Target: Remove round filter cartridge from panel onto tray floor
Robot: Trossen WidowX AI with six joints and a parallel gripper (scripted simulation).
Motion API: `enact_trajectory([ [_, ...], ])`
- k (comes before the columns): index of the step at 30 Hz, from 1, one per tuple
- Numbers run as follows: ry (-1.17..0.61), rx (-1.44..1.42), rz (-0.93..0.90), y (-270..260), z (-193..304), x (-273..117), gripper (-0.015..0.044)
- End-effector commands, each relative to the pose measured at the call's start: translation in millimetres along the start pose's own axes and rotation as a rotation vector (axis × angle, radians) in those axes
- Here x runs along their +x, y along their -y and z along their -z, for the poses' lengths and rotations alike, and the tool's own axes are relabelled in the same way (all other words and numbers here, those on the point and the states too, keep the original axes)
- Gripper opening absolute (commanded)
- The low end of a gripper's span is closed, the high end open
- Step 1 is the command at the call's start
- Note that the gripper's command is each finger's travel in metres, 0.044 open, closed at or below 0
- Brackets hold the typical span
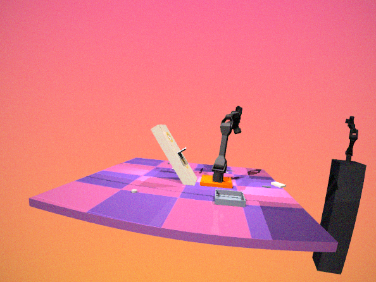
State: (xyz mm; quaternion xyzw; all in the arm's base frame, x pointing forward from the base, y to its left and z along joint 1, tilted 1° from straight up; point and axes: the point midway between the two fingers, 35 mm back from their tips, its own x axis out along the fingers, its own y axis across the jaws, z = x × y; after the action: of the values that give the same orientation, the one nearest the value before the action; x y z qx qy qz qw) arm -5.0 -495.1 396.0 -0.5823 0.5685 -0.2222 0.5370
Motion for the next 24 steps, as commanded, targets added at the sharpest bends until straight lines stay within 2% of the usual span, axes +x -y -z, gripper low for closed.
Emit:
enact_trajectory([
  [1, 0.087, 0.053, 0.005, 16.3, -51.2, 1.0, 0.0114],
  [6, 0.230, 0.129, 0.009, 41.2, -135.6, -12.6, 0.0114],
  [12, 0.402, 0.212, -0.011, 58.7, -231.1, -48.2, 0.0114],
  [24, 0.760, 0.349, -0.146, 47.5, -390.6, -177.6, 0.0114],
])
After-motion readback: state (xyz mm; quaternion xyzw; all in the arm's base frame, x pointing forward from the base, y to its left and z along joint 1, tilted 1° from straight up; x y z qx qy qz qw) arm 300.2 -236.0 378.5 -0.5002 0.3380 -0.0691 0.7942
